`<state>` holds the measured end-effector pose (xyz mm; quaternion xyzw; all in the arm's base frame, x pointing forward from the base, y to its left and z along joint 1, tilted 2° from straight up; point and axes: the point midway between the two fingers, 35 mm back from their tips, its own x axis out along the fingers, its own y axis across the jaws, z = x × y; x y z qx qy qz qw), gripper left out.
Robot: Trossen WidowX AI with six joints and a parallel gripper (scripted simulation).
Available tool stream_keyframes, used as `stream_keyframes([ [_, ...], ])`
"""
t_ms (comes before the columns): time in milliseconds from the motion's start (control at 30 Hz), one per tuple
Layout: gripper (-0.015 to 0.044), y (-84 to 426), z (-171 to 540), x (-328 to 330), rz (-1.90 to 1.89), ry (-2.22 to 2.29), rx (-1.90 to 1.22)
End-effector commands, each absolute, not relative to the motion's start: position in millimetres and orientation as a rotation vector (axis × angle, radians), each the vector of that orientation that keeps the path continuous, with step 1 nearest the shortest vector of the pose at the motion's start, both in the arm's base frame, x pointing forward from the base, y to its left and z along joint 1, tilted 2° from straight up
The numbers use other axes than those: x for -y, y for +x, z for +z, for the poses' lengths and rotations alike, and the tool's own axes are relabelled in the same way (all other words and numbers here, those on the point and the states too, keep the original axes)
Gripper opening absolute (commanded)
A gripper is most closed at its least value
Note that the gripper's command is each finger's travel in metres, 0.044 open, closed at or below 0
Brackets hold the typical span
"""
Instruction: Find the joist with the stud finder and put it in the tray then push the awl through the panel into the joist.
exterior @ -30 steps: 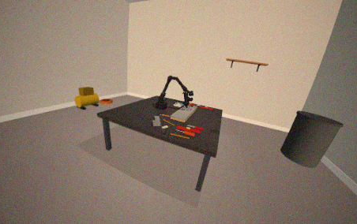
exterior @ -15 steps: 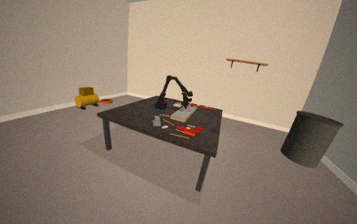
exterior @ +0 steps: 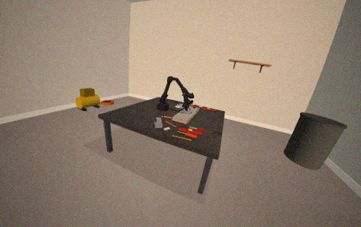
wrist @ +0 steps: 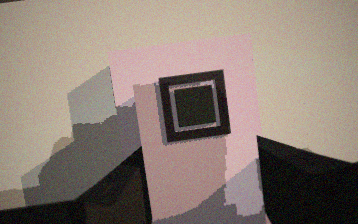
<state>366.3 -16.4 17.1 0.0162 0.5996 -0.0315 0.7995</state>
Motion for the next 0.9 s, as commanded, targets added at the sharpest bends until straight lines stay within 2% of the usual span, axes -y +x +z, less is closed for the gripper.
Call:
stream_keyframes([
  [0, 0.0000, 364.3, 17.0, 33.0, -0.076, 0.030, -1.286],
  [867, 0.0000, 358.3, 19.0, 113.0, -0.080, 0.025, -1.286],
])
